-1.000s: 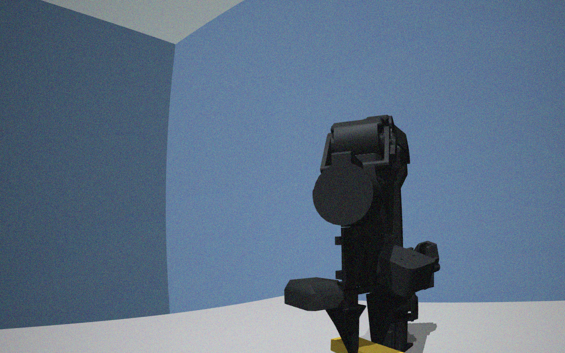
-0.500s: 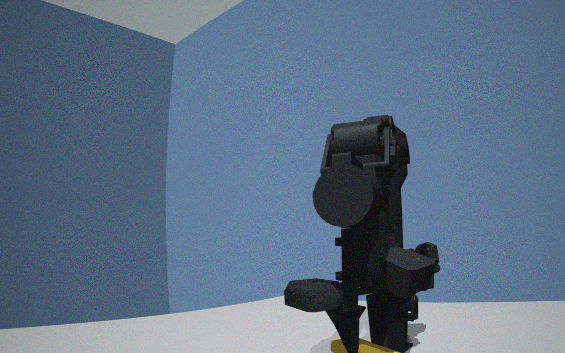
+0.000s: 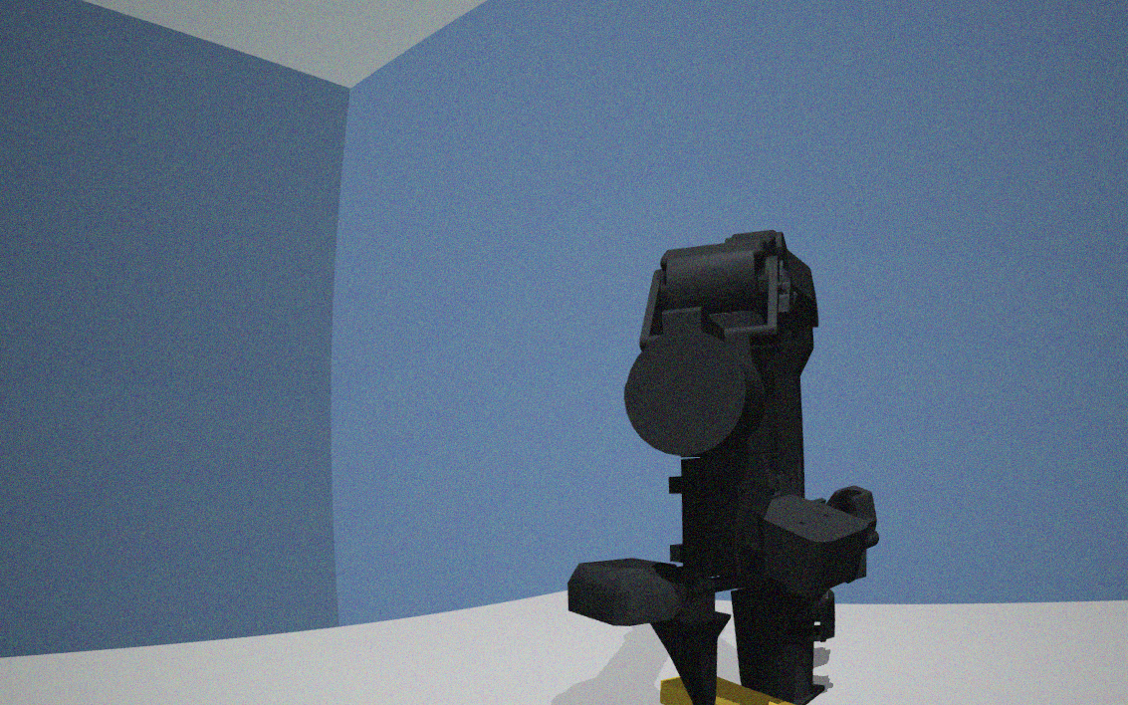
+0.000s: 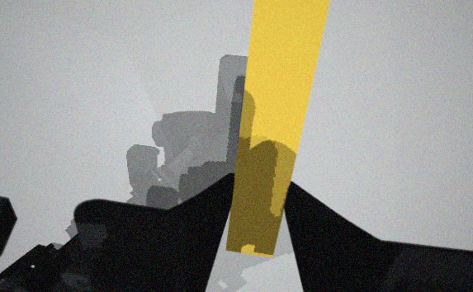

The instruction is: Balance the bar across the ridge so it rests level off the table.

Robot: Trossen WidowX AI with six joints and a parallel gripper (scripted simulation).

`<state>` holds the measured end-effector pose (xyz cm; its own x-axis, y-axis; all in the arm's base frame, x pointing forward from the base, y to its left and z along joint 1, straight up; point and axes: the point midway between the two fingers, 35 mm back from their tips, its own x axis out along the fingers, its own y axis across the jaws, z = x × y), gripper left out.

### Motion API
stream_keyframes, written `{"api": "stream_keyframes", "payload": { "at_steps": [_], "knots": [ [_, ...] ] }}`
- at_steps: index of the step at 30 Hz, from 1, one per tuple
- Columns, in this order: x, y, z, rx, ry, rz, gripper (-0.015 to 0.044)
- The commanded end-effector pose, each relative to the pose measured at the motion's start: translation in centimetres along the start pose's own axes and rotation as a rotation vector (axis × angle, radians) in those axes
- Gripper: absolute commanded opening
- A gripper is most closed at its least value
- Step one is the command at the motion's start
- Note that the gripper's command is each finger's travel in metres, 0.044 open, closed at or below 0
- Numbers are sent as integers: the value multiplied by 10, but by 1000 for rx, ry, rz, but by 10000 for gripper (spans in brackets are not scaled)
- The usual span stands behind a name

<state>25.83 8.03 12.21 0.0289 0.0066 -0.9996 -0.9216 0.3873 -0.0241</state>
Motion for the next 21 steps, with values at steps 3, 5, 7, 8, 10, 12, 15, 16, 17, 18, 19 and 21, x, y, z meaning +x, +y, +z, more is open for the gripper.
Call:
{"api": "stream_keyframes", "payload": {
  "at_steps": [3,5,7,8,10,12,15,16,17,18,19,21],
  "knots": [
    [1,0,0,3,-2,1,0],
    [1,0,0,3,-2,1,0],
    [1,0,0,3,-2,1,0],
    [1,0,0,3,-2,1,0],
    [1,0,0,3,-2,1,0],
    [2,0,0,3,-2,1,0],
    [2,0,0,3,-2,1,0],
    [2,0,0,3,-2,1,0],
    [2,0,0,3,-2,1,0],
    [2,0,0,3,-2,1,0],
    [2,0,0,3,-2,1,0],
    [2,0,0,3,-2,1,0]
  ]
}}
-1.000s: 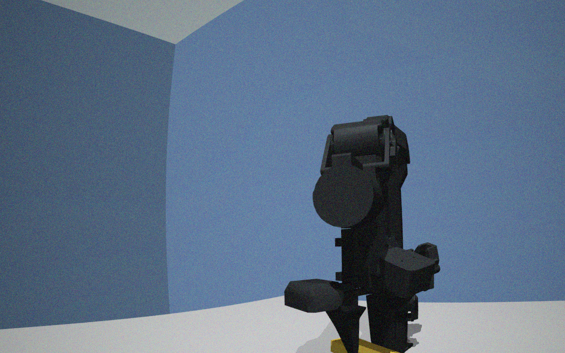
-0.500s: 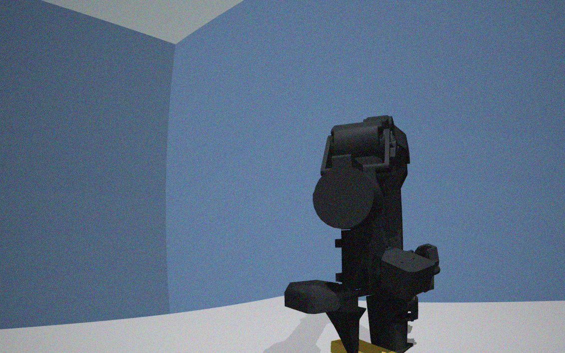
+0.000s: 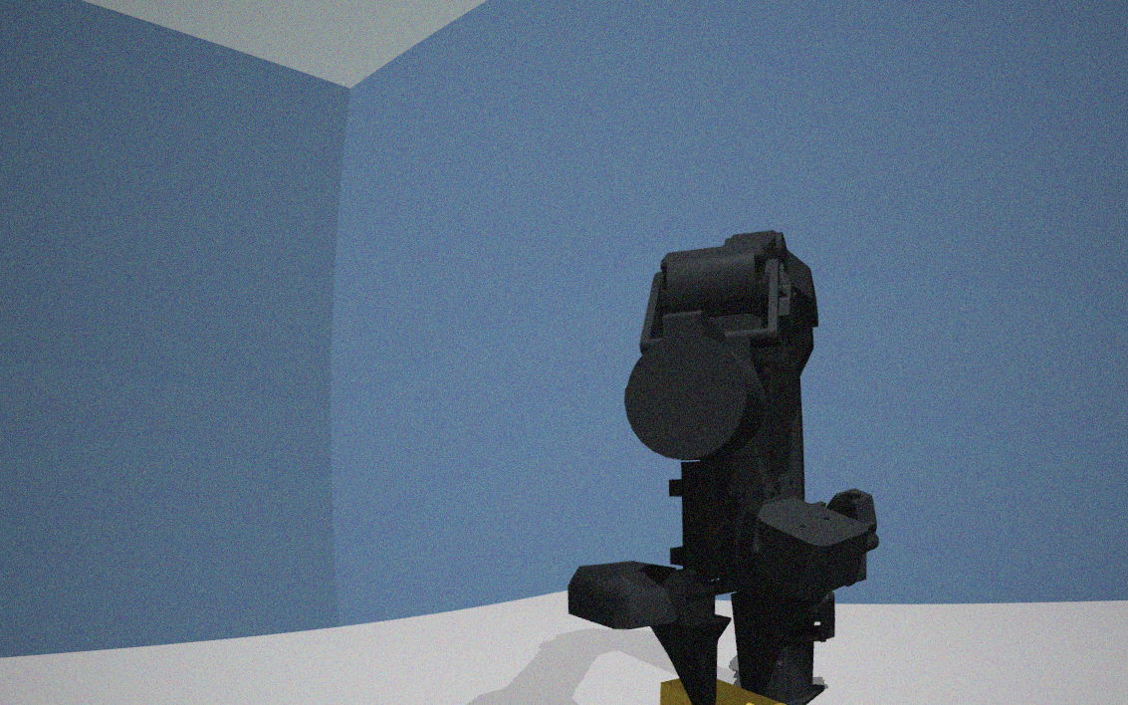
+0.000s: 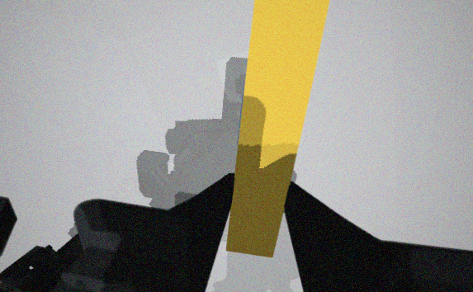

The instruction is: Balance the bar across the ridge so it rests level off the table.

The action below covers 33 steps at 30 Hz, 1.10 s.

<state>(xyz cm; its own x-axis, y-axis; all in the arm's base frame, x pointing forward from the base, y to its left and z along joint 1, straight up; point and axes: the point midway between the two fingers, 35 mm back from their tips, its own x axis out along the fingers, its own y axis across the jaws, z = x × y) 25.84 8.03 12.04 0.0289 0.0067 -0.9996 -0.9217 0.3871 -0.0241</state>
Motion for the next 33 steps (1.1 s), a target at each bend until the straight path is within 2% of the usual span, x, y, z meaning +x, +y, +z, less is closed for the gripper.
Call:
{"api": "stream_keyframes", "payload": {
  "at_steps": [1,33],
  "knots": [
    [1,0,0,3,-2,1,0],
    [3,0,0,3,-2,1,0]
  ]
}}
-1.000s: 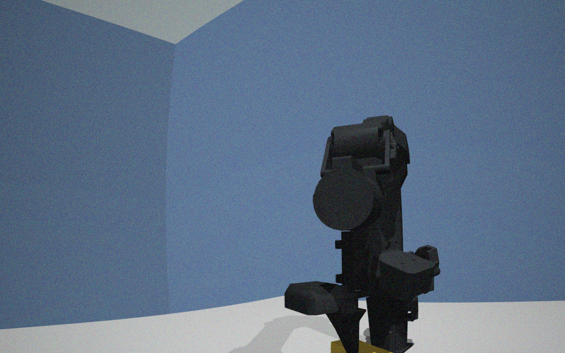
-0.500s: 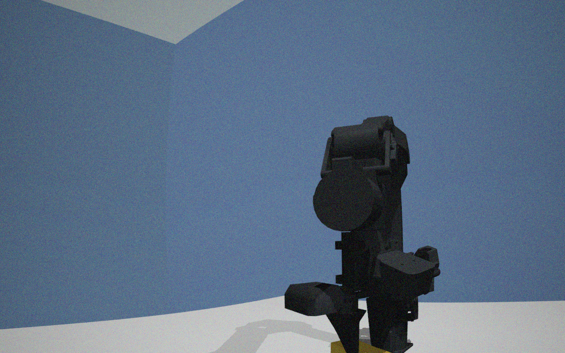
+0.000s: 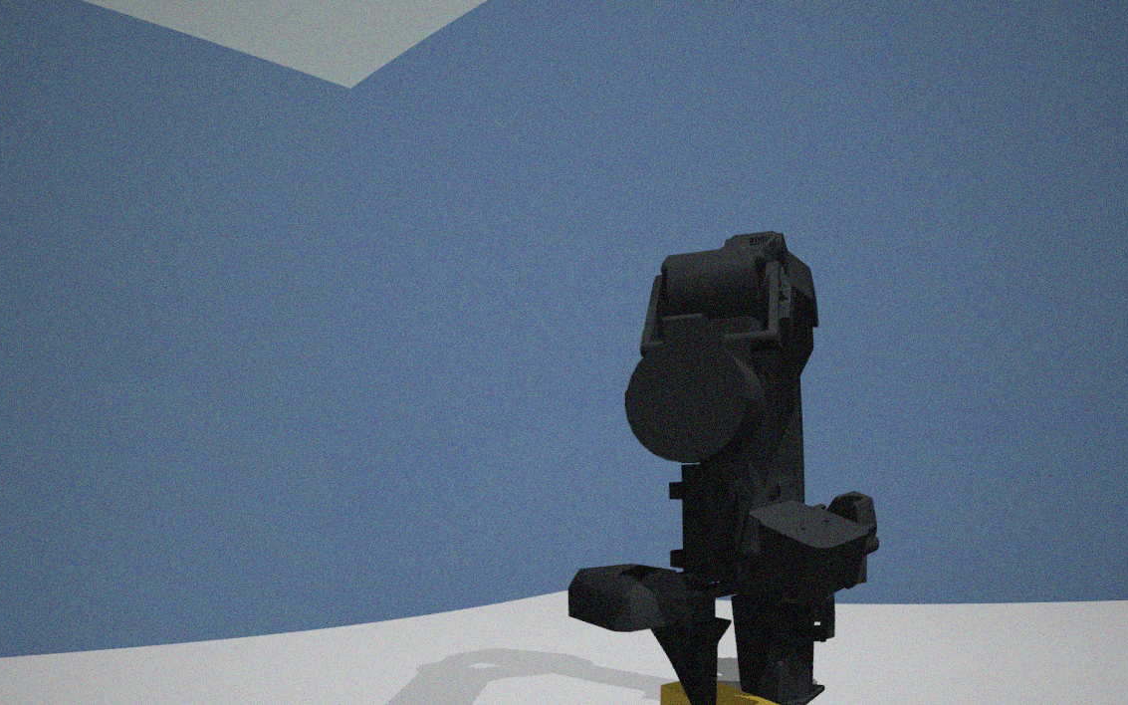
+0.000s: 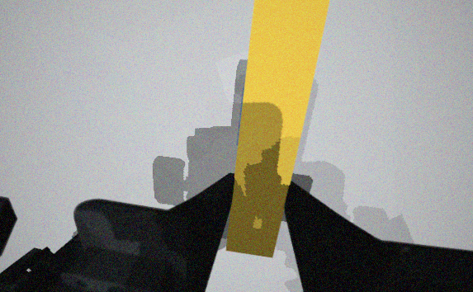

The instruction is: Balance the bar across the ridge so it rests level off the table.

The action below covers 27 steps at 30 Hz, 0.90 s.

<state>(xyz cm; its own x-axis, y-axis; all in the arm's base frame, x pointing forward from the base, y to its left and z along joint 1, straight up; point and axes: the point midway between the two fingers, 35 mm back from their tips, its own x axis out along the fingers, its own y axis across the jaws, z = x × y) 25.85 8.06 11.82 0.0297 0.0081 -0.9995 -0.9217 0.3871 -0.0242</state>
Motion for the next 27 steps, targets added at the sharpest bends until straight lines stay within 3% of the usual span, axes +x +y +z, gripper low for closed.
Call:
{"api": "stream_keyframes", "payload": {
  "at_steps": [1,27],
  "knots": [
    [1,0,0,3,-1,1,0],
    [3,0,0,3,0,1,0]
  ]
}}
